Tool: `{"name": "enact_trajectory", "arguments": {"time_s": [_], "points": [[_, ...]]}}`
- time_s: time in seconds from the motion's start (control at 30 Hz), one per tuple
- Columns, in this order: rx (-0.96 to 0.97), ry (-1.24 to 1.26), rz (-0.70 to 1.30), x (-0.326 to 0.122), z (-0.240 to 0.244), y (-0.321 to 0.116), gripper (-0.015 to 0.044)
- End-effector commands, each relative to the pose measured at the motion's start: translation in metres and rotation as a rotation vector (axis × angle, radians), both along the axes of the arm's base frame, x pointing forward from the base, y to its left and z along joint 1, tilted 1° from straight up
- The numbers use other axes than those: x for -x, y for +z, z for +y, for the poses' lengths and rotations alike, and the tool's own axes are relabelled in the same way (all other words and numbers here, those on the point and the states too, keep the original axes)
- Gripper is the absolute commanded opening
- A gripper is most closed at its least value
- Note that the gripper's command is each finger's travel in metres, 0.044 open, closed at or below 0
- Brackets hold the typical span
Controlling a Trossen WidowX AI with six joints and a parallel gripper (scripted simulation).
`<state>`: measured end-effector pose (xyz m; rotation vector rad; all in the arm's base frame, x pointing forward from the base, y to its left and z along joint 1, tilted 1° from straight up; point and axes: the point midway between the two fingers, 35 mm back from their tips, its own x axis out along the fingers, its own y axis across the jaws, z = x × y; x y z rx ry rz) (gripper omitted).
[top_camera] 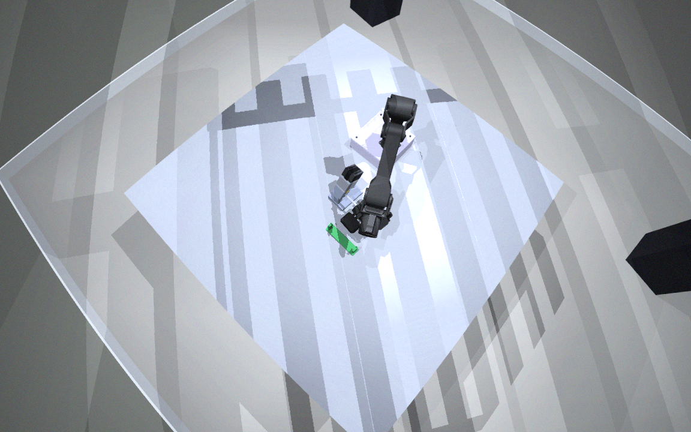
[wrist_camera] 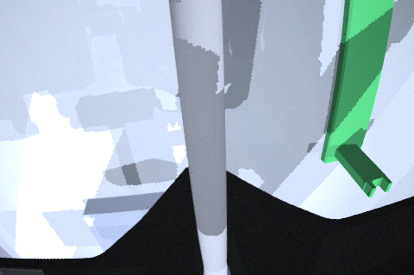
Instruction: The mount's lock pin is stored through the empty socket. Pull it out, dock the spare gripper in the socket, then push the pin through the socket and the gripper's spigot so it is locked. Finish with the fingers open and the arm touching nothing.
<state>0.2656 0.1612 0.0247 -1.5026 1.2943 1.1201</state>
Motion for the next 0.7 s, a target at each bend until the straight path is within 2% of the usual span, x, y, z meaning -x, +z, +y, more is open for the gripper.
{"name": "enact_trajectory", "arguments": {"time_s": [0.0, 0.67], "points": [[0.001, 0.003, 0.0, 0.001, -0.003, 0.0, 0.0], [0.001, 0.004, 0.004, 0.001, -0.016, 0.0, 0.0]]}}
